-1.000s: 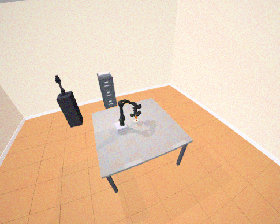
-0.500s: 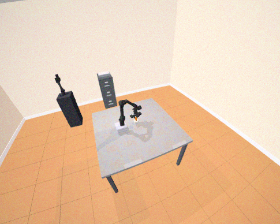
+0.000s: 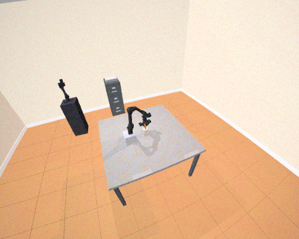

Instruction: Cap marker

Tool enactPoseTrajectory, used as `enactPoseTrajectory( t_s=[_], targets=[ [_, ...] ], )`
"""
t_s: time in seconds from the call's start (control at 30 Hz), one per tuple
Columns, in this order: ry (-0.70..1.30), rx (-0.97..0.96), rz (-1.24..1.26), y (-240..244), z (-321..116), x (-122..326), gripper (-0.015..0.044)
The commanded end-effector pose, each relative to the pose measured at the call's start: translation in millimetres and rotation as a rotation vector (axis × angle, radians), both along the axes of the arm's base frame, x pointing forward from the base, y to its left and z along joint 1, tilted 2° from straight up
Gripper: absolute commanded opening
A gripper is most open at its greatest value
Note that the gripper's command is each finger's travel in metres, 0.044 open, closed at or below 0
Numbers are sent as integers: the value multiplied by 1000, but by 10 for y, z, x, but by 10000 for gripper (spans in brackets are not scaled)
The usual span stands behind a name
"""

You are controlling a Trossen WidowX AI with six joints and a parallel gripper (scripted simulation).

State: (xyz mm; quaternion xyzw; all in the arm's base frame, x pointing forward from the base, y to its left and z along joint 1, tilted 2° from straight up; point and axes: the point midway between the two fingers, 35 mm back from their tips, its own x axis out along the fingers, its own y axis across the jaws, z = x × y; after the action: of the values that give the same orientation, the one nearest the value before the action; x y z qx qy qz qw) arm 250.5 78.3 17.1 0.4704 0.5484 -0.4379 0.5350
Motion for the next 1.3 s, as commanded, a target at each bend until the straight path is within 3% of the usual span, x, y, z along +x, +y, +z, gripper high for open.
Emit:
enactPoseTrajectory(
  t_s=[0.0, 0.27, 0.37, 0.53, 0.77, 0.87, 1.27],
  targets=[
    [0, 0, 0, 0, 1, 0, 236],
    [0, 0, 0, 0, 1, 0, 440],
    [0, 0, 0, 0, 31, 4, 440],
    [-1, 0, 0, -34, 720, -5, 440],
    [-1, 0, 0, -36, 752, -10, 440],
    [-8, -2, 143, -37, 744, -9, 361],
    [-66, -20, 1313, -45, 672, -8, 46]
  ],
)
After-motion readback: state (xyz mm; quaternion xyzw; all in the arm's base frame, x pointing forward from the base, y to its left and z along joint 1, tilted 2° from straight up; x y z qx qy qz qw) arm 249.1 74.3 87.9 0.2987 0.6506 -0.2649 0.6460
